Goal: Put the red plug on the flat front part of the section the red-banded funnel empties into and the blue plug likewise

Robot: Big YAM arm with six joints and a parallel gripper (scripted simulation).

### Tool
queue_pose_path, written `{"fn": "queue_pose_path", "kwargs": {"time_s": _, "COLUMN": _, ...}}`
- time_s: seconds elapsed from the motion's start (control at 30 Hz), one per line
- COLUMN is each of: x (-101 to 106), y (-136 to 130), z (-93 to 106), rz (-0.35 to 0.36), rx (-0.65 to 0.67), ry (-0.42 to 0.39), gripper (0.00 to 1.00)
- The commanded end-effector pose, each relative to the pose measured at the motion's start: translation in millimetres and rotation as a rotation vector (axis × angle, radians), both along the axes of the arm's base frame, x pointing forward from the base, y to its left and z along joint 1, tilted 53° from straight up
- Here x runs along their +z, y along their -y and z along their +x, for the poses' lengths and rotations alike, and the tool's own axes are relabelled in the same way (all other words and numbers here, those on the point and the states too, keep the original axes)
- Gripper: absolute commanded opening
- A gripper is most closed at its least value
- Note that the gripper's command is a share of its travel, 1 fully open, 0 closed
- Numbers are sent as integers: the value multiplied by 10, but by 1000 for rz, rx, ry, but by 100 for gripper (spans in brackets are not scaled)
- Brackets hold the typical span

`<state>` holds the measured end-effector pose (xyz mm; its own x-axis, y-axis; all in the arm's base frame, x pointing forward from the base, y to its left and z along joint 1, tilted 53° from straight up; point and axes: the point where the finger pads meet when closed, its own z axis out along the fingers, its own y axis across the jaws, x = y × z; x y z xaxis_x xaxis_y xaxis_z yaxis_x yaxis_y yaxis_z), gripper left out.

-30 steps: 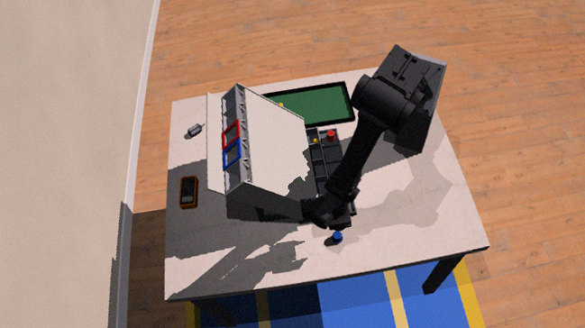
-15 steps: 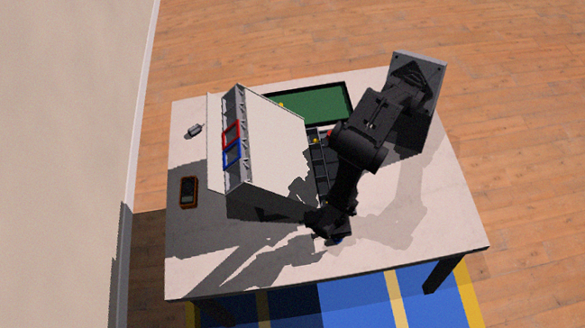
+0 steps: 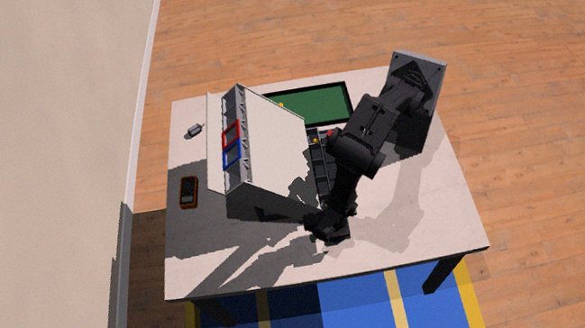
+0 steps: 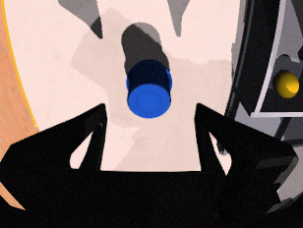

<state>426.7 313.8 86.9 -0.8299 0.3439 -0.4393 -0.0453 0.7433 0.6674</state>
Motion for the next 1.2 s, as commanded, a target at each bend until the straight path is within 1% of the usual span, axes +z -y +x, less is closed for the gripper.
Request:
{"fn": "queue_pose_path", "kwargs": {"time_s": 0.0, "x": 76, "y": -66, "z": -32, "rz": 14, "rx": 7, "ry": 15, "gripper": 63}}
{"fn": "queue_pose_path", "kwargs": {"time_s": 0.73, "x": 72, "y": -67, "z": -31, "rz": 14, "rx": 7, "ry": 15, "gripper": 63}}
{"fn": "queue_pose_path", "kwargs": {"time_s": 0.87, "x": -20, "y": -88, "z": -4, "rz": 7, "rx": 7, "ry": 3, "gripper": 63}}
{"fn": "queue_pose_path", "kwargs": {"time_s": 1.17, "x": -63, "y": -138, "z": 44, "rz": 8, "rx": 6, "ry": 3, "gripper": 63}}
